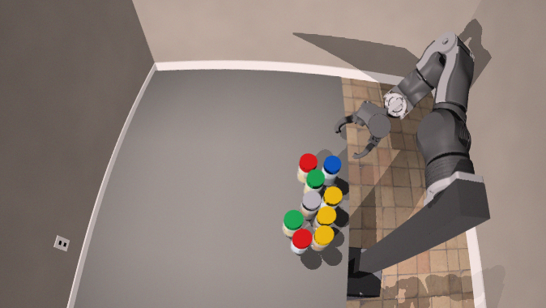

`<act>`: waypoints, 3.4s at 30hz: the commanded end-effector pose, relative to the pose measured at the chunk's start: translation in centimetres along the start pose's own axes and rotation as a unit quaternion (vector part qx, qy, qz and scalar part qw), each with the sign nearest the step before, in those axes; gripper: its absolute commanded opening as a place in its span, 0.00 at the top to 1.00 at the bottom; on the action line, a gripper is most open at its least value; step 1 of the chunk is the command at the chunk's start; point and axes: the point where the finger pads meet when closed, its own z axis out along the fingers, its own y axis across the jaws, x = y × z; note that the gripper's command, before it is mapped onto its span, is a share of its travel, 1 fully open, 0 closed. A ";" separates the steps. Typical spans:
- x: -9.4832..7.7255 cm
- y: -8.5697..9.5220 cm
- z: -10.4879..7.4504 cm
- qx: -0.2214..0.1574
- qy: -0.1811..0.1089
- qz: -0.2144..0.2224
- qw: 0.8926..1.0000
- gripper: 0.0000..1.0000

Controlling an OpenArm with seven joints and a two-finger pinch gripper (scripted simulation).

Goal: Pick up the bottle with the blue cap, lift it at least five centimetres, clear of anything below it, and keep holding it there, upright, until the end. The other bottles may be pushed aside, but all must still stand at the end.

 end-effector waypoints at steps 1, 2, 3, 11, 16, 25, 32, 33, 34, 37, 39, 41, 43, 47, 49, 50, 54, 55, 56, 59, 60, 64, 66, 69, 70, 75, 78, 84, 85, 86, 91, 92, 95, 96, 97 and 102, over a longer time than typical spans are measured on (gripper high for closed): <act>0.0 0.0 0.0 0.000 -0.010 0.000 1.000 0.55; 0.0 0.0 0.0 0.000 -0.017 0.000 1.000 0.55; 0.0 0.0 -0.1 0.001 -0.024 0.000 1.000 0.55; 0.2 0.0 -0.2 0.004 -0.075 -0.001 0.997 0.55; 0.2 0.0 -0.2 0.004 -0.075 -0.001 0.997 0.55; 0.1 0.0 -0.3 0.003 -0.057 0.000 0.998 0.55; 0.1 0.0 -0.4 0.004 -0.073 0.000 0.997 0.55; 0.1 0.0 -0.4 0.004 -0.073 0.000 0.997 0.55; 0.1 0.0 -0.4 0.004 -0.073 0.000 0.997 0.55; 0.1 0.0 -0.3 0.002 -0.011 0.000 1.000 0.55; 0.1 0.0 -0.4 0.002 -0.029 0.000 1.000 0.55; 0.1 0.0 -0.4 0.003 -0.047 0.000 0.999 0.55; 0.1 0.0 -0.4 0.003 -0.065 0.000 0.998 0.55; 0.1 0.0 -0.4 0.004 -0.073 0.000 0.997 0.55; 0.1 0.0 -0.4 0.004 -0.073 0.000 0.997 0.55; 0.1 0.0 -0.4 0.004 -0.073 0.000 0.997 0.55; 0.1 0.0 -0.3 0.001 -0.011 0.000 1.000 0.55; 0.1 0.0 -0.3 0.001 -0.020 0.000 1.000 0.55; 0.1 0.0 -0.4 0.002 -0.029 0.000 1.000 0.55; 0.1 0.0 -0.4 0.003 -0.056 0.000 0.998 0.55; 0.1 0.0 -0.4 0.003 -0.065 0.000 0.998 0.55; 0.1 0.0 -0.4 0.004 -0.073 0.000 0.997 0.55; 0.1 0.0 -0.4 0.004 -0.073 0.000 0.997 0.55; 0.0 0.0 -0.3 -0.001 0.011 0.000 1.000 0.55; 0.1 0.0 -0.3 0.000 0.006 0.000 1.000 0.55; 0.1 0.0 -0.4 0.001 -0.017 0.000 1.000 0.55; 0.1 0.0 -0.4 0.002 -0.031 0.000 1.000 0.55; 0.1 0.0 -0.4 0.002 -0.031 0.000 1.000 0.55; 0.1 0.0 -0.4 0.002 -0.031 0.000 1.000 0.55; 0.1 0.0 -0.3 -0.001 0.016 0.000 1.000 0.55; 0.1 0.0 -0.3 -0.001 0.016 0.000 1.000 0.55; 0.1 0.0 -0.3 -0.001 0.016 0.000 1.000 0.55; 0.1 0.0 -0.3 -0.001 0.016 0.000 1.000 0.55; 0.1 0.0 -0.3 -0.001 0.016 0.000 1.000 0.55; 0.1 0.0 -0.3 -0.001 0.016 0.000 1.000 0.55; 0.1 0.0 -0.3 -0.001 0.016 0.000 1.000 0.55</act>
